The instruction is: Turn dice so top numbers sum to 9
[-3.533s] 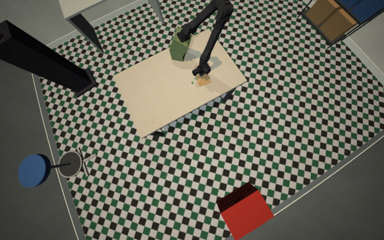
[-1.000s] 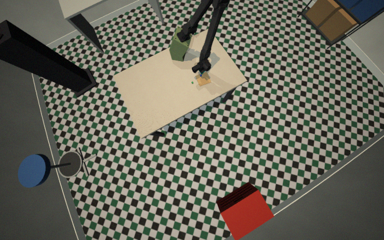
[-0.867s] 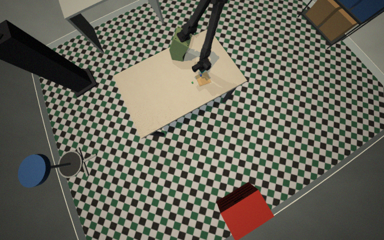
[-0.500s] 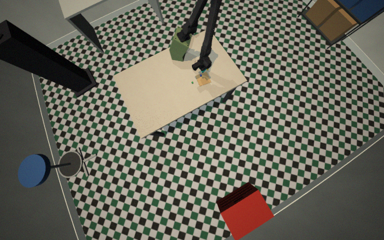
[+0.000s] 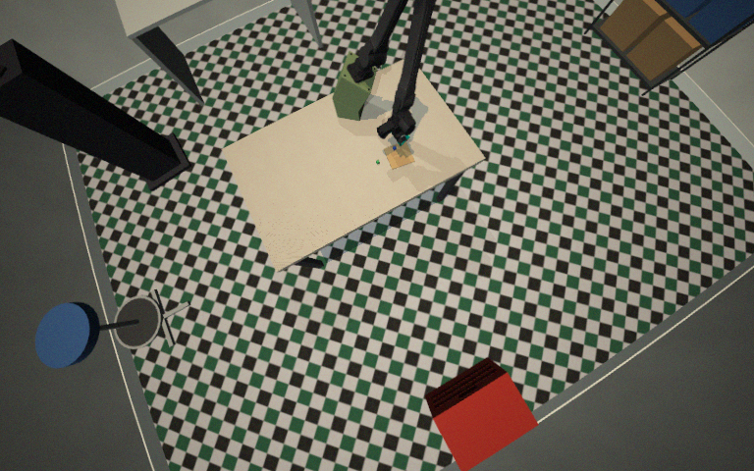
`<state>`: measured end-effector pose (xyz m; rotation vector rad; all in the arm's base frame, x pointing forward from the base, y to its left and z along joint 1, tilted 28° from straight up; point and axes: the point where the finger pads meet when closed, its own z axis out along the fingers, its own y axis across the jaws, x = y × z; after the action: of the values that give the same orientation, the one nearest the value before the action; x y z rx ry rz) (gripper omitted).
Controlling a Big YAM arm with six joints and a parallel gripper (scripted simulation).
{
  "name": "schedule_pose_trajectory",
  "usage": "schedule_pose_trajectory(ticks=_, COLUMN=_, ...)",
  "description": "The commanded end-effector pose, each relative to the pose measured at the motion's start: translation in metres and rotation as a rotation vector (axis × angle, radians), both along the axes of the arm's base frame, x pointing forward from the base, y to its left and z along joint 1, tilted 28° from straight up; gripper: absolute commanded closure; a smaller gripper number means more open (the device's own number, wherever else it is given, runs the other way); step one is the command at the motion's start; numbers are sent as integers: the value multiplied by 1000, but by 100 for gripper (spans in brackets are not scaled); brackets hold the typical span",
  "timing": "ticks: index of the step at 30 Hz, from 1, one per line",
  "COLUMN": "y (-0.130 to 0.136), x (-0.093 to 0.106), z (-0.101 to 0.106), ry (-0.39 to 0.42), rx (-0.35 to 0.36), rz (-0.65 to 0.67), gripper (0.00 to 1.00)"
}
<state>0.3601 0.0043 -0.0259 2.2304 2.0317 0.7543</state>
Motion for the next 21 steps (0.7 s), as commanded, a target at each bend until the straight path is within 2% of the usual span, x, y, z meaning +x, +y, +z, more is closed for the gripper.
schedule_pose_trajectory(ticks=1, y=-1, x=1, z=1, ry=-5, rx=-6, rz=12, gripper=0)
schedule_pose_trajectory(ticks=8, y=-3, x=2, z=-1, ry=-4, rx=-7, rz=12, gripper=0)
schedule_pose_trajectory(ticks=11, y=-10, x=9, z=1, ry=-21, rx=-21, rz=30, gripper=0)
schedule_pose_trajectory(ticks=14, y=-15, x=11, z=-1, ry=-43, rx=-49, rz=97, gripper=0)
schedule_pose_trajectory(ticks=18, y=-27, x=15, z=-6, ry=-90, rx=-114, rz=251, gripper=0)
schedule_pose_trajectory(ticks=20, y=-27, x=15, z=-6, ry=-90, rx=-114, rz=251, gripper=0)
schedule_pose_trajectory(ticks=21, y=-31, x=16, z=-8, ry=-105, rx=-135, rz=300, gripper=0)
